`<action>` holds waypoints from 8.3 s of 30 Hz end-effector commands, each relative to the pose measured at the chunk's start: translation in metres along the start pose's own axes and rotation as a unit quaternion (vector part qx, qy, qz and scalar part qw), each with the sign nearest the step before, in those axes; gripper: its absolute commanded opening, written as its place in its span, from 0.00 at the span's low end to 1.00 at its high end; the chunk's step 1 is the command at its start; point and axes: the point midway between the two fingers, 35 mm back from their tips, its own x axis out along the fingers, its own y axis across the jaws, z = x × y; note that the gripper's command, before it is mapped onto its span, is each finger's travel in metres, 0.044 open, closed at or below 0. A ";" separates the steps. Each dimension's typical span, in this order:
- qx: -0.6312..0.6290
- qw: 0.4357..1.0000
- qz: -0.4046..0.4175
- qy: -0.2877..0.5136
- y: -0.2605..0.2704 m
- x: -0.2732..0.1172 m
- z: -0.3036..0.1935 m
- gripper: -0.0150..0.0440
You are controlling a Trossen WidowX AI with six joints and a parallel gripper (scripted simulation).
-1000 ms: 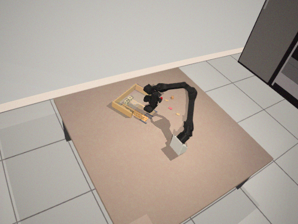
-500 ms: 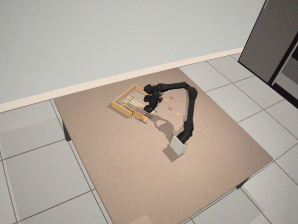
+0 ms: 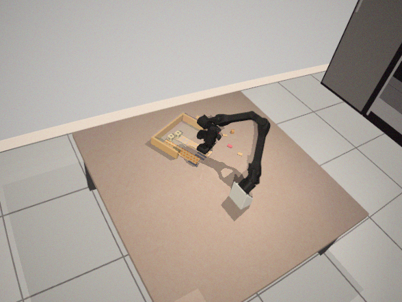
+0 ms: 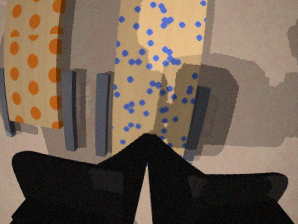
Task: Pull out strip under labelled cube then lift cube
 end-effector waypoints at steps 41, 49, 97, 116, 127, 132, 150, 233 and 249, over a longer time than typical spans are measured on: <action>-0.006 1.000 0.001 0.013 0.001 0.005 -0.072 0.25; -0.006 1.000 0.001 0.013 0.001 0.005 -0.084 0.25; -0.007 1.000 0.001 0.014 0.002 0.004 -0.155 0.25; -0.007 1.000 0.001 0.015 0.002 0.003 -0.161 0.25; -0.007 1.000 0.001 0.015 0.002 0.003 -0.161 0.25; -0.007 1.000 0.001 0.015 0.002 0.003 -0.161 0.25; 0.014 1.000 0.001 0.014 -0.001 -0.042 -0.138 0.39; 0.037 0.999 0.001 0.010 -0.001 -0.011 0.067 0.68; 0.042 0.999 0.003 0.007 -0.002 -0.007 0.067 0.47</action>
